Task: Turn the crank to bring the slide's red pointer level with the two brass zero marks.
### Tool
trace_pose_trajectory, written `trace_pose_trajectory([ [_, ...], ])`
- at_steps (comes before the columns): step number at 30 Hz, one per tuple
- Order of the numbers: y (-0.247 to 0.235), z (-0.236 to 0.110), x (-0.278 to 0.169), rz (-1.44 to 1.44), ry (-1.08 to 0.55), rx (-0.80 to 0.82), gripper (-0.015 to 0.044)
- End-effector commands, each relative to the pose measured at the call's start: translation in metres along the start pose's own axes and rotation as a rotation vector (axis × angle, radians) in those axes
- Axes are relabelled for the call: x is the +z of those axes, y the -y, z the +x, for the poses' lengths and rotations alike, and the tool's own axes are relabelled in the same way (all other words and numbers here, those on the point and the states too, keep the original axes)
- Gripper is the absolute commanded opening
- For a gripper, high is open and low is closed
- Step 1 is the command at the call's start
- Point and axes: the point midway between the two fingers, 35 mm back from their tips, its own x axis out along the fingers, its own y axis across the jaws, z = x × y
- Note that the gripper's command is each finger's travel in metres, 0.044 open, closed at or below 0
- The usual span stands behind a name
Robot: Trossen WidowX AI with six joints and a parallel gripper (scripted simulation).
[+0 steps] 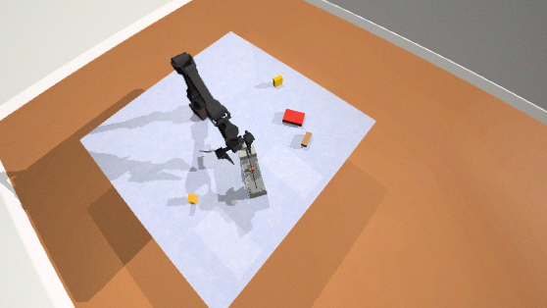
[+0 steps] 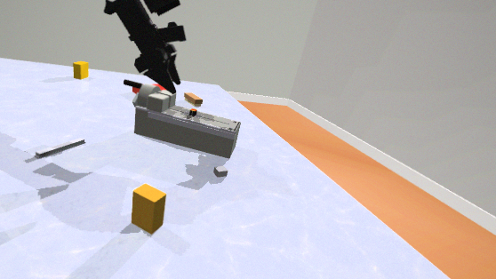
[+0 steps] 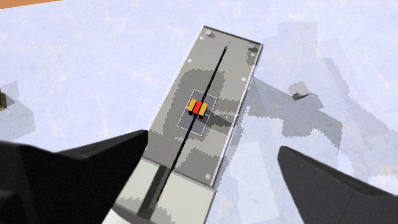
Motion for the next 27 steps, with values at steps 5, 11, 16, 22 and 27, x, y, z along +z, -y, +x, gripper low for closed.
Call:
trace_pose_trajectory([
  [5,-0.0009,0.0,0.0003,-0.006,0.001,0.006,0.0309],
  [11,-0.0009,0.0,0.0003,-0.006,0.001,0.006,0.0151],
  [16,-0.0009,0.0,0.0003,-0.006,0.001,0.006,0.002],
  [22,-0.0009,0.0,0.0003,-0.006,0.001,0.006,0.0],
  [27,-0.0001,-0.0001,0.0002,0.0,0.001,0.001,0.0],
])
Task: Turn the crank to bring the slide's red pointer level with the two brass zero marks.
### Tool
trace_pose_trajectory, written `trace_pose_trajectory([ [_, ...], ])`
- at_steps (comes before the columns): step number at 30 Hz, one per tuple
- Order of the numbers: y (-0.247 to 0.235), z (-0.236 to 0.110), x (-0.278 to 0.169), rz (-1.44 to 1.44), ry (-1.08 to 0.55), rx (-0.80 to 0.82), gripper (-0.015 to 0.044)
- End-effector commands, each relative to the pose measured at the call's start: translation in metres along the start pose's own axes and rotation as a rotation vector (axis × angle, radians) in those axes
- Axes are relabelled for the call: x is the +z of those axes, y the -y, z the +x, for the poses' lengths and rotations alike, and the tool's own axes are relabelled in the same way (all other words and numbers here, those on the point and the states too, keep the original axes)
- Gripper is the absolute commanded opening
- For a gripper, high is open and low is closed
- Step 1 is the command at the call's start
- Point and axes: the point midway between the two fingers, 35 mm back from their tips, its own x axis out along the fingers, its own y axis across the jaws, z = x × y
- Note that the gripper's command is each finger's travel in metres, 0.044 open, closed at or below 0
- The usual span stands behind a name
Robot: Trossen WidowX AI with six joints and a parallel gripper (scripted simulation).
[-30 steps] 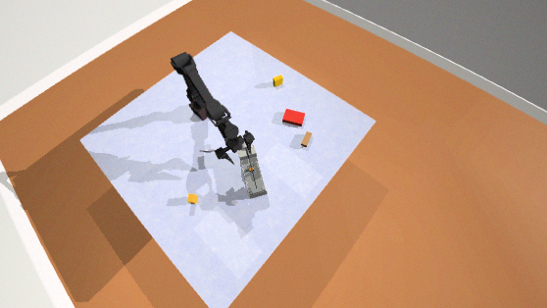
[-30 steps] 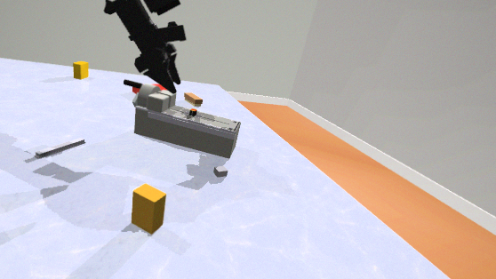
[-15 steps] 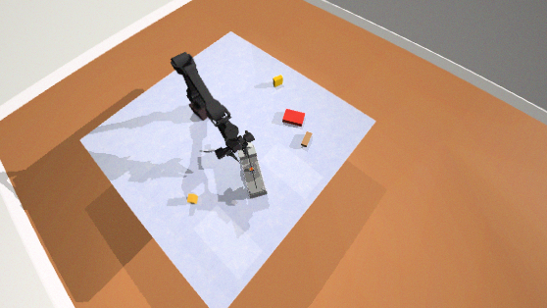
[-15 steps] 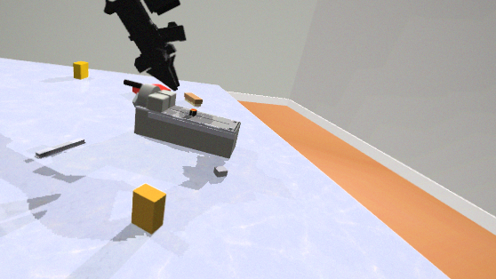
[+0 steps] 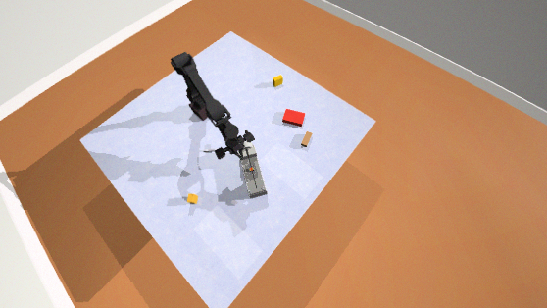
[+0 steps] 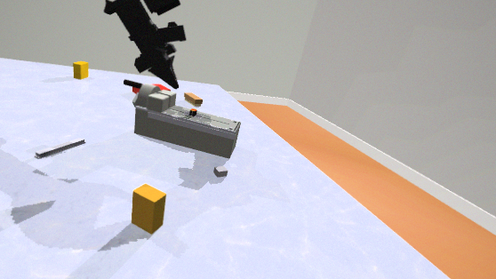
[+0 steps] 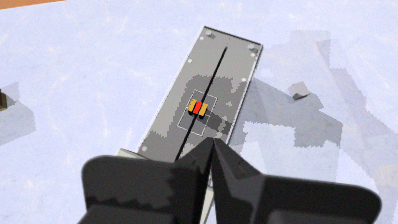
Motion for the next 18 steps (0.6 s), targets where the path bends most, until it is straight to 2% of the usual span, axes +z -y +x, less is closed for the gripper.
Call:
trace_pose_trajectory([
  [1,0.0,0.0,0.0,0.0,0.0,0.0,0.0],
  [8,0.0,0.0,0.0,0.0,0.0,0.0,0.0],
  [18,0.0,0.0,0.0,0.0,0.0,0.0,0.0263],
])
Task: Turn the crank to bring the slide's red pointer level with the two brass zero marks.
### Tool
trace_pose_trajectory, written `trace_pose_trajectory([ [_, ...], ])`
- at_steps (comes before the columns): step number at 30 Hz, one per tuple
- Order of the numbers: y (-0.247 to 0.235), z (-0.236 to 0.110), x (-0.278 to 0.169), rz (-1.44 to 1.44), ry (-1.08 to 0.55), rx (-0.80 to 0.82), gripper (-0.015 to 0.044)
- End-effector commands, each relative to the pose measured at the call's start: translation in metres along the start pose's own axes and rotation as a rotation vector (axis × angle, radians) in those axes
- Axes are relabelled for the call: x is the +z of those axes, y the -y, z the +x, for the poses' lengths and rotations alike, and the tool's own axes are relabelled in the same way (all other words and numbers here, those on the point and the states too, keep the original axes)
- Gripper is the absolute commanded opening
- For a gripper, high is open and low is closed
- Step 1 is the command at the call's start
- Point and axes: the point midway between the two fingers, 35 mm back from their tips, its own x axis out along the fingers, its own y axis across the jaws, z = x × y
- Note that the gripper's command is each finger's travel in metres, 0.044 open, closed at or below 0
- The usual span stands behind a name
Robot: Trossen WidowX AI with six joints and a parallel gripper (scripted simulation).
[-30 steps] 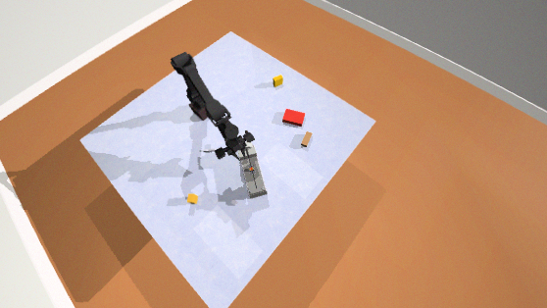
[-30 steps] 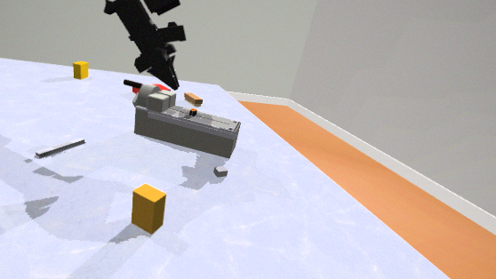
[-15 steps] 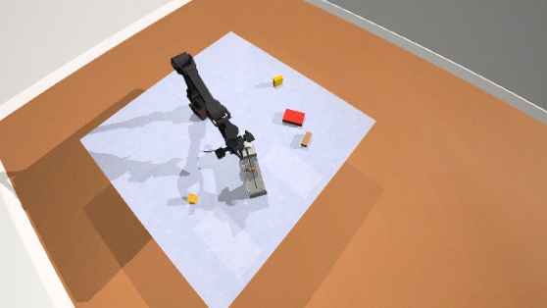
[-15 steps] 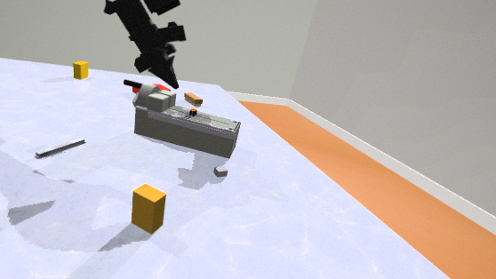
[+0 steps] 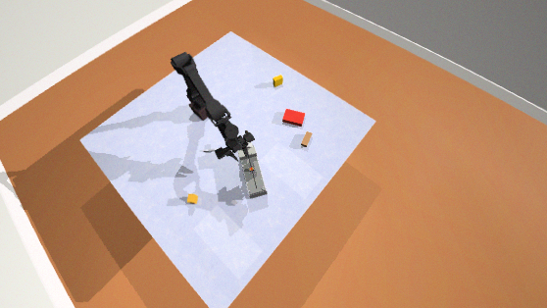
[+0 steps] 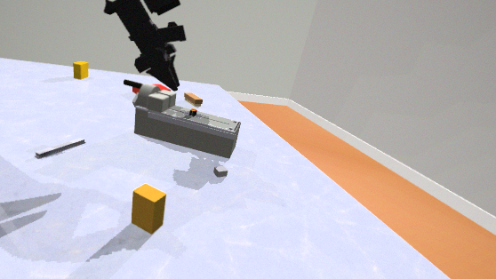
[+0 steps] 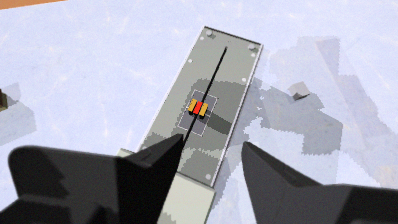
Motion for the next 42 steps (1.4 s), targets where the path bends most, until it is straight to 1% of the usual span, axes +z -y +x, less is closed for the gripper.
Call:
trace_pose_trajectory([
  [1,0.0002,0.0,0.0,0.0,0.0,-0.001,0.0289],
  [6,0.0002,0.0,0.0,0.0,0.0,-0.001,0.042],
  [7,0.0002,0.0,0.0,0.0,0.0,-0.001,0.044],
  [8,0.0002,0.0,0.0,0.0,0.0,-0.001,0.044],
  [25,0.0002,0.0,0.0,0.0,0.0,-0.001,0.0],
  [42,0.0,0.0,0.0,0.0,0.0,0.0,0.0],
])
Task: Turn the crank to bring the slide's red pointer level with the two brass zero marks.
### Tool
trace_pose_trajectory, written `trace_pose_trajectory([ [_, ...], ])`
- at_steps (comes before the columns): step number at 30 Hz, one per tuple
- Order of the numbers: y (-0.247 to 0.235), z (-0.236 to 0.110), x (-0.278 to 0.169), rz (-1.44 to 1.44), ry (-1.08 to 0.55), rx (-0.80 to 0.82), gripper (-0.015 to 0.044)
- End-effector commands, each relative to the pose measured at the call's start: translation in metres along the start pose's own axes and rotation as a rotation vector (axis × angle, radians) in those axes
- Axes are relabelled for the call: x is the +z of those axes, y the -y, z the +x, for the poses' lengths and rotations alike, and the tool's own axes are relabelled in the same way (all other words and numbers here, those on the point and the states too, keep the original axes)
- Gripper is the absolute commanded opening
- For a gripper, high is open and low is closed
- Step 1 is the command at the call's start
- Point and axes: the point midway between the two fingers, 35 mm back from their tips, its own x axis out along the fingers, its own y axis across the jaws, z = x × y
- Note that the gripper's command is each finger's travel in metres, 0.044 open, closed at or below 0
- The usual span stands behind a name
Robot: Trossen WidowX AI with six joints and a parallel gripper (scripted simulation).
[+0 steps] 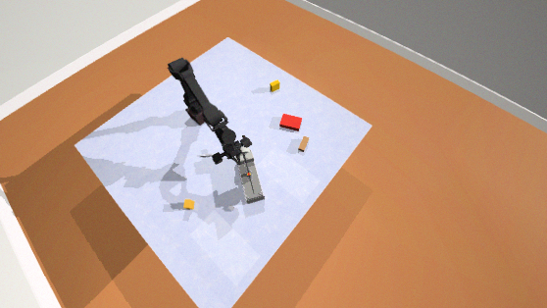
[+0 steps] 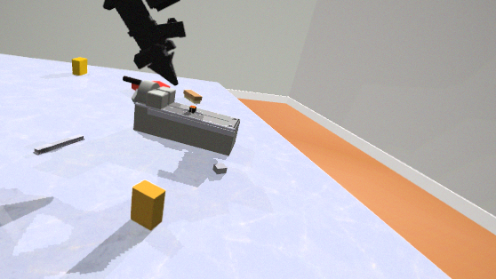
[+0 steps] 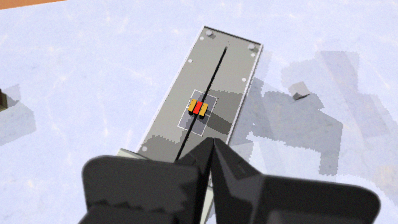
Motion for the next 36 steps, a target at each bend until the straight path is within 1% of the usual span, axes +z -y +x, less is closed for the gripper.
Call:
trace_pose_trajectory([
  [1,0.0,0.0,0.0,0.0,0.0,0.0,0.0],
  [18,0.0,0.0,0.0,0.0,0.0,0.0,0.044],
  [19,0.0,0.0,0.0,0.0,0.0,0.0,0.044],
  [36,0.0,0.0,0.0,0.0,0.0,0.0,0.0],
])
